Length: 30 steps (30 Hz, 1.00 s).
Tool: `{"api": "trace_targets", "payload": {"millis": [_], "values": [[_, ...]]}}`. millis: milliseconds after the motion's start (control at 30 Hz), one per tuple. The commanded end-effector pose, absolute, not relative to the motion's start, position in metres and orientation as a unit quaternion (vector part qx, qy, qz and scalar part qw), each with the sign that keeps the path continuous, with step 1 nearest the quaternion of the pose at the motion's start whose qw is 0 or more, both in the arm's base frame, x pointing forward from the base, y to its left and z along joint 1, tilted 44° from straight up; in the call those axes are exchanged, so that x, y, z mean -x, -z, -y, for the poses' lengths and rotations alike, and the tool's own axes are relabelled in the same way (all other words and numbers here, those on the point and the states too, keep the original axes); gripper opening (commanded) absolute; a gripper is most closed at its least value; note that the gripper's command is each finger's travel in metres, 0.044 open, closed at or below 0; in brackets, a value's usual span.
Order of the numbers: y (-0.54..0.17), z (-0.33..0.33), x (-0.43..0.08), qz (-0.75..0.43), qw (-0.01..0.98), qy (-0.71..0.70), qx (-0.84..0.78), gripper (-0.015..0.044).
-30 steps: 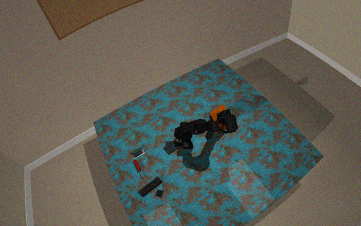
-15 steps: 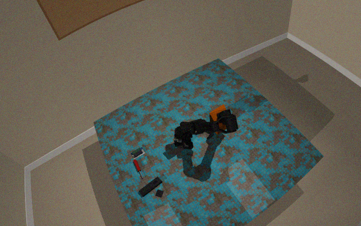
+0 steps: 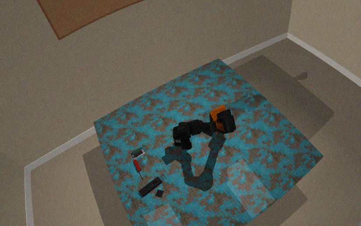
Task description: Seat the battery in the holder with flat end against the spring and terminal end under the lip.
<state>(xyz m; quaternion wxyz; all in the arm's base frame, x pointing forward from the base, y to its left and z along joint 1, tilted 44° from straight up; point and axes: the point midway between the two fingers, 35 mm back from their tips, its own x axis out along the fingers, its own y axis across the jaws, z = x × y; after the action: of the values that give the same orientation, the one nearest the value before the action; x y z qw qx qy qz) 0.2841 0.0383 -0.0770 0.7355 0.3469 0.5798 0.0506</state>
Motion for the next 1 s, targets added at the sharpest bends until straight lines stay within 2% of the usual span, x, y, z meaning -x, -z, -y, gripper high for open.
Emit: {"api": "trace_targets", "payload": {"millis": [0, 967], "values": [[0.0816, -0.0387, -0.2814, -0.595, 0.725, -0.052, -0.343, 0.0067], [0.0874, -0.0405, -0.2859, -0.652, 0.679, -0.078, -0.327, 0.0067]]}}
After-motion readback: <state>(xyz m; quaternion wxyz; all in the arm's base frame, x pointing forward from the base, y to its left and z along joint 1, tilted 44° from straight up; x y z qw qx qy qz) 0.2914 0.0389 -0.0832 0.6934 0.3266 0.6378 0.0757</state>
